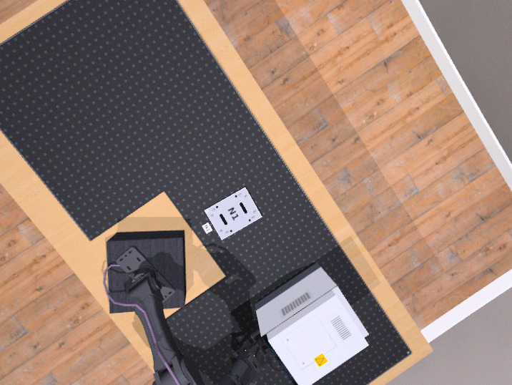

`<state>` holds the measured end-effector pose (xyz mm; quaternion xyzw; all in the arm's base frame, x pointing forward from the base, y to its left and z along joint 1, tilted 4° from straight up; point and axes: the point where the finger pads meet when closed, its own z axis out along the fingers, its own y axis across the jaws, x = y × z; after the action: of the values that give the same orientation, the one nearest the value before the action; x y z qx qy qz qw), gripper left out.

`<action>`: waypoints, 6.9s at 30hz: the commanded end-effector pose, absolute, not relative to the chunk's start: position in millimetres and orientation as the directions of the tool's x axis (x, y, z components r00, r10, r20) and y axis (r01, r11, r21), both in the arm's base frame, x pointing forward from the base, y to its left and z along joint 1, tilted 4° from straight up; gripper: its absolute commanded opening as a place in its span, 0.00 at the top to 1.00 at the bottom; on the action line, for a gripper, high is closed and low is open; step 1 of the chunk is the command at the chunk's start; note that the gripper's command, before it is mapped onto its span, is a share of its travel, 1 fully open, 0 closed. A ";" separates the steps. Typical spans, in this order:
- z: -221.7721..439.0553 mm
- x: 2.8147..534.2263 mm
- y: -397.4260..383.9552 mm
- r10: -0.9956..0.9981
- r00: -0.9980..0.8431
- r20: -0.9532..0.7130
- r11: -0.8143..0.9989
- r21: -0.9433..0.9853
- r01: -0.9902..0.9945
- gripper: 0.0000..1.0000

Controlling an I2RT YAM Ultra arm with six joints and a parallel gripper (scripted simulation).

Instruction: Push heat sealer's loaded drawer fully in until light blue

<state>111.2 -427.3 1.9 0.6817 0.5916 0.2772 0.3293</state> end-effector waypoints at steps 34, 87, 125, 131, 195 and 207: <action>8.6 114.7 -433.5 0.992 0.115 -0.042 -0.034 0.804 0.594 1.00; 8.6 114.1 -433.6 0.992 0.116 -0.042 -0.035 0.804 0.593 0.70; 8.2 106.9 -433.2 0.992 0.120 -0.043 -0.037 0.804 0.593 0.70; 8.2 106.8 -433.2 0.992 0.120 -0.043 -0.037 0.804 0.593 0.70; 52.6 63.1 -430.3 0.989 0.128 -0.079 -0.013 0.801 0.599 0.70; 62.5 49.9 -427.7 0.989 0.128 -0.079 -0.014 0.800 0.600 0.70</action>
<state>57.2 -420.5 34.9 0.6711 0.5963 0.2827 0.3378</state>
